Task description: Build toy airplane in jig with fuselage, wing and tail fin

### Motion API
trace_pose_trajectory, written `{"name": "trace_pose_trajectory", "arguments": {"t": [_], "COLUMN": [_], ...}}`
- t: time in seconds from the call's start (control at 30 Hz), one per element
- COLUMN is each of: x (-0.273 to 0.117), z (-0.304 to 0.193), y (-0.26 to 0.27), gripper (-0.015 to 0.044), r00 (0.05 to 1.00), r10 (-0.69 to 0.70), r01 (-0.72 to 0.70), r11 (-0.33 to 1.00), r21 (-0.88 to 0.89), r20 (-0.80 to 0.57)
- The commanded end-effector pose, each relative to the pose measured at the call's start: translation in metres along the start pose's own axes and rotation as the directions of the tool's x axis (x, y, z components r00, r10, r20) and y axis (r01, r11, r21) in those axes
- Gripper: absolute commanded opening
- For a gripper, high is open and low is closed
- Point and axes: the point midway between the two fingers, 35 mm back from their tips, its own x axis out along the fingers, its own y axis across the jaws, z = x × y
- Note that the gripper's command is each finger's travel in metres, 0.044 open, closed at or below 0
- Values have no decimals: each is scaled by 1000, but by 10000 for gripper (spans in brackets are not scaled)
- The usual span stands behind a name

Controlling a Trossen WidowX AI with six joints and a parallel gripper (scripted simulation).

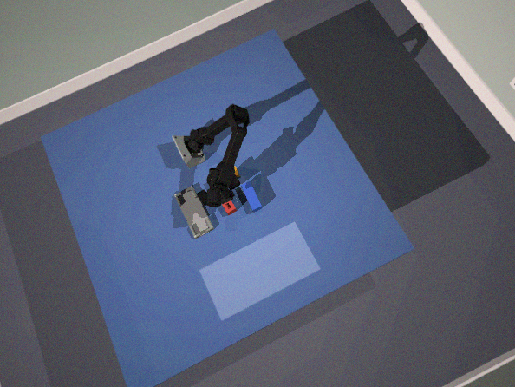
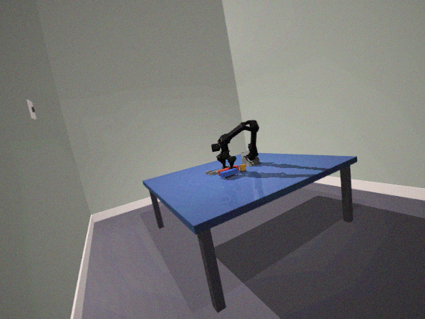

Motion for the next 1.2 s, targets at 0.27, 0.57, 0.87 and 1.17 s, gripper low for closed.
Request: {"name": "trace_pose_trajectory", "arguments": {"t": [0.27,0.57,0.87,1.17], "x": [22,29,29,25], "z": [-2,-2,-2,-1], "y": [2,2,2,1], "gripper": [440,361,164,26], "r00": [1000,1000,1000,1000], "r10": [7,8,8,7], "r01": [-7,-8,-8,-7], "r11": [1000,1000,1000,1000], "r21": [6,6,6,6], "r20": [-2,-3,-3,-2]}}
